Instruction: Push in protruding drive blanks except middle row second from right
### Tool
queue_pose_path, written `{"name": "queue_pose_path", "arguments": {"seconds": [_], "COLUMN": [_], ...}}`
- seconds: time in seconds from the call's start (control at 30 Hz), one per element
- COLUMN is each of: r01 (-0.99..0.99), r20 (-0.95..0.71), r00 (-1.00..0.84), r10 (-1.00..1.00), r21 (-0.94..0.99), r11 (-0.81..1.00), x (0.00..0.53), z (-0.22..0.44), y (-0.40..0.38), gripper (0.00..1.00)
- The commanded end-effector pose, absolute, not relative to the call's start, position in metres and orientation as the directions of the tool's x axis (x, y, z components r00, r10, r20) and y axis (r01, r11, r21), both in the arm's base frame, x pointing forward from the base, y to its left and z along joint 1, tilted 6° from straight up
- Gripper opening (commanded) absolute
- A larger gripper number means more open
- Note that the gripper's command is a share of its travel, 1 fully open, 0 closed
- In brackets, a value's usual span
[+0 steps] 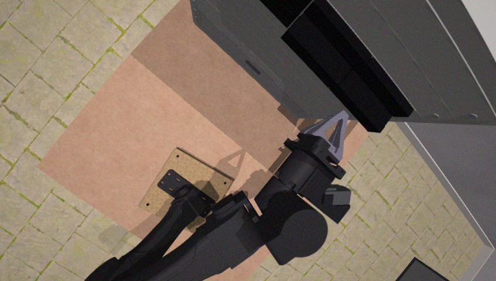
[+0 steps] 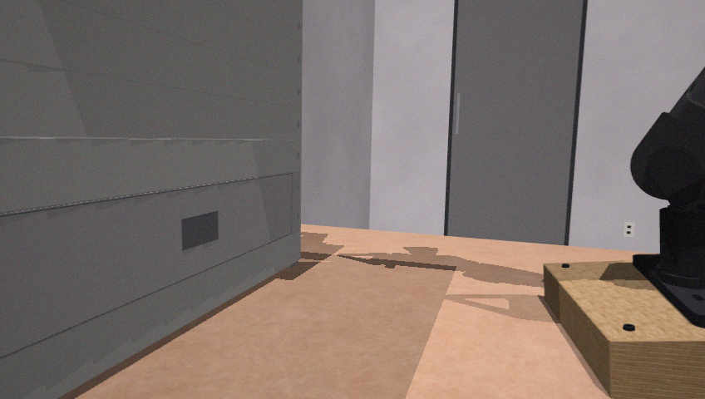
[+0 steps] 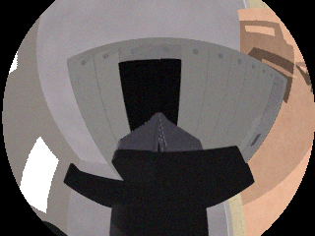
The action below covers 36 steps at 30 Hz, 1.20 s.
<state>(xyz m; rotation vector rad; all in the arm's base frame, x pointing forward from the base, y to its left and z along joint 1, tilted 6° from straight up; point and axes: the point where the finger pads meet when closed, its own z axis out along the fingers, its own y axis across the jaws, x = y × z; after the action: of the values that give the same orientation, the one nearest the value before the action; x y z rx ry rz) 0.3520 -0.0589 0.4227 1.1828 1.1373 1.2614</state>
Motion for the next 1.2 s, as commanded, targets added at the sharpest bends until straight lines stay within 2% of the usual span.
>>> {"name": "queue_pose_path", "arguments": {"seconds": [0.0,0.13,1.17], "r01": [-0.144,-0.092,-0.124], "r20": [-0.006,0.01,0.001], "r00": [0.008,0.011,0.01], "r10": [1.0,1.0,1.0], "r21": [0.99,0.996,0.992], "r11": [0.007,-0.009,0.001], "x": [0.343,0.352,0.36], "z": [0.452,0.441,0.453], "y": [-0.056,-0.064,-0.065], "gripper": [0.0,0.0,0.0]}}
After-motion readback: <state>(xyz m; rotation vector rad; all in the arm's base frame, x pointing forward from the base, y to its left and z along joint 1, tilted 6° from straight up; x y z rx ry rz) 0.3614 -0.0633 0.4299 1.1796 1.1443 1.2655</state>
